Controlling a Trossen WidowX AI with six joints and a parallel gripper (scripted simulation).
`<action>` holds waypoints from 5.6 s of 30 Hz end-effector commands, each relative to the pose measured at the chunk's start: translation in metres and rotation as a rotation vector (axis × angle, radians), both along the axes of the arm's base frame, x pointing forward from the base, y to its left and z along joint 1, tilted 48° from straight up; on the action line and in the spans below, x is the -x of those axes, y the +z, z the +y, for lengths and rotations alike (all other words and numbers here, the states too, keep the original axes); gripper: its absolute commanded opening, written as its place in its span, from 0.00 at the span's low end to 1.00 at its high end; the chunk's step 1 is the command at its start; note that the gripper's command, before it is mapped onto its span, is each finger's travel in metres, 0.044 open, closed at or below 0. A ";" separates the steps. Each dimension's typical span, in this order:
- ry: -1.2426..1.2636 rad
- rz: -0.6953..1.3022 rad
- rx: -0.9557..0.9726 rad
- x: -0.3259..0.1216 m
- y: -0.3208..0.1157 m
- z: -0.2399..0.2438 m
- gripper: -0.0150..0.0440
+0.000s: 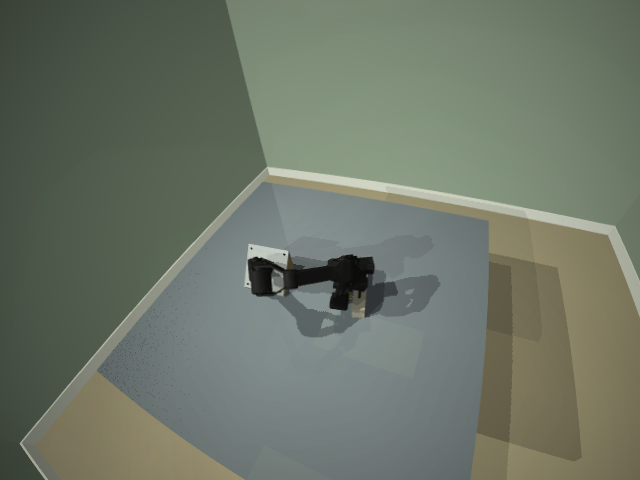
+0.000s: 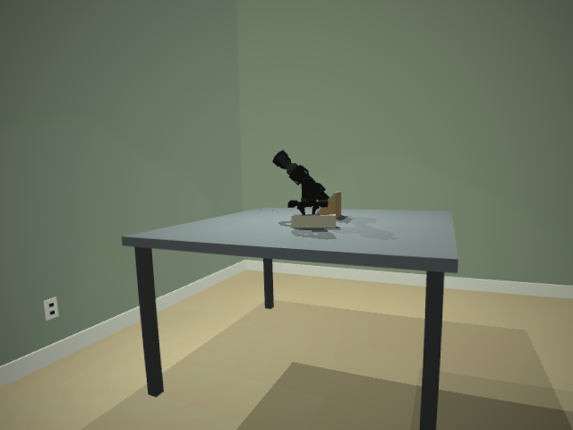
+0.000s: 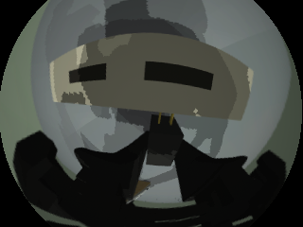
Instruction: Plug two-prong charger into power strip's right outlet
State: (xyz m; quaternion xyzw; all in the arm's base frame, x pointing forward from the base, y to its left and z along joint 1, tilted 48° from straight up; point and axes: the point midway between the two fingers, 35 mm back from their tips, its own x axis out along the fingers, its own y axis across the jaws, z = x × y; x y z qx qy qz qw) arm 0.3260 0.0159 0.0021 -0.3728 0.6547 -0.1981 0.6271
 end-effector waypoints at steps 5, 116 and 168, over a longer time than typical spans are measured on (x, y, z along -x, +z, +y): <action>0.006 0.003 0.003 -0.002 0.001 0.000 0.25; 0.006 0.002 0.002 -0.024 -0.001 0.006 0.25; 0.002 0.029 0.009 -0.022 -0.002 0.005 0.88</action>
